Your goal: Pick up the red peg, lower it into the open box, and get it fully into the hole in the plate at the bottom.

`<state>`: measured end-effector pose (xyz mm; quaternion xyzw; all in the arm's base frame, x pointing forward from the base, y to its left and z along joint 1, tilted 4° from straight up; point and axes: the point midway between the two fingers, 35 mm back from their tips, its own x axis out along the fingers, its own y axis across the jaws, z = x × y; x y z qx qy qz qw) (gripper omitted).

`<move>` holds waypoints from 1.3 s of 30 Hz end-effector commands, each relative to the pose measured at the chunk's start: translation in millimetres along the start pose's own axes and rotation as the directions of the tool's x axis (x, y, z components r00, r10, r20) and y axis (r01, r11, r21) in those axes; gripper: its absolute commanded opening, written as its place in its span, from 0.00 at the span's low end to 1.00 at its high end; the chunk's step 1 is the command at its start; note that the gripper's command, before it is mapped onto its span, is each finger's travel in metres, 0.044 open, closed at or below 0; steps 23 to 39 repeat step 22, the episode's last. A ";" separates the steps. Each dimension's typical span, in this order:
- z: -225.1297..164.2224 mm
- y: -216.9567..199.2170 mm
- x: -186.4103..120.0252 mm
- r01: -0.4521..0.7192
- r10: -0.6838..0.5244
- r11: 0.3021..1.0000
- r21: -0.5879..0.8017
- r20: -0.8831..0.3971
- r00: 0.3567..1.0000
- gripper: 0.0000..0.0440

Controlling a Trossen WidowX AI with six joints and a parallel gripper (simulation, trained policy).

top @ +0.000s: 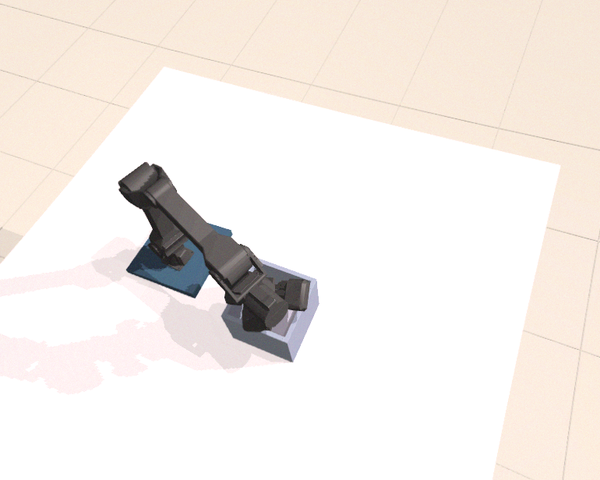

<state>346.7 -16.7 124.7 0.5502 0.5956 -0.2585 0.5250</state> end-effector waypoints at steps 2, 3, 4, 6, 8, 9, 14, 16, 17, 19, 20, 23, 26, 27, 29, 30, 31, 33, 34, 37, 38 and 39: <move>0.8 5.8 -5.3 -0.029 0.029 1.000 0.003 -0.036 0.999 0.45; 1.2 6.5 -6.0 -0.032 0.032 0.999 0.004 -0.040 0.999 0.45; 1.7 7.2 -6.9 -0.035 0.035 0.999 0.003 -0.043 0.998 0.45; 2.9 8.8 -8.6 -0.041 0.041 0.999 0.001 -0.048 0.998 0.45; 4.1 10.5 -10.1 -0.049 0.048 0.999 -0.003 -0.052 0.997 0.44; 4.7 11.4 -10.9 -0.053 0.052 0.999 -0.005 -0.054 0.997 0.44; 8.1 15.8 -14.1 -0.072 0.071 0.997 -0.015 -0.064 0.995 0.43; 9.7 17.5 -15.2 -0.080 0.079 0.997 -0.021 -0.068 0.995 0.43; 10.4 18.3 -15.6 -0.084 0.083 0.996 -0.023 -0.070 0.994 0.42; 12.0 20.0 -16.4 -0.092 0.090 0.995 -0.029 -0.074 0.993 0.42; 12.9 20.9 -16.7 -0.096 0.093 0.995 -0.032 -0.076 0.993 0.42; 14.6 22.5 -17.2 -0.103 0.100 0.994 -0.038 -0.080 0.992 0.41; 14.6 22.5 -17.2 -0.103 0.100 0.994 -0.038 -0.080 0.992 0.41; 14.6 22.5 -17.2 -0.103 0.100 0.994 -0.038 -0.080 0.992 0.41; 14.6 22.5 -17.2 -0.103 0.100 0.994 -0.038 -0.080 0.992 0.41; 14.6 22.5 -17.2 -0.103 0.100 0.994 -0.038 -0.080 0.992 0.41; 14.6 22.5 -17.2 -0.103 0.100 0.994 -0.038 -0.080 0.992 0.41; 14.6 22.5 -17.2 -0.103 0.100 0.994 -0.038 -0.080 0.992 0.41; 14.6 22.5 -17.2 -0.103 0.100 0.994 -0.038 -0.080 0.992 0.41; 14.6 22.5 -17.2 -0.103 0.100 0.994 -0.038 -0.080 0.992 0.41; 14.6 22.5 -17.2 -0.103 0.100 0.994 -0.038 -0.080 0.992 0.41; 14.6 22.5 -17.2 -0.103 0.100 0.994 -0.038 -0.080 0.992 0.41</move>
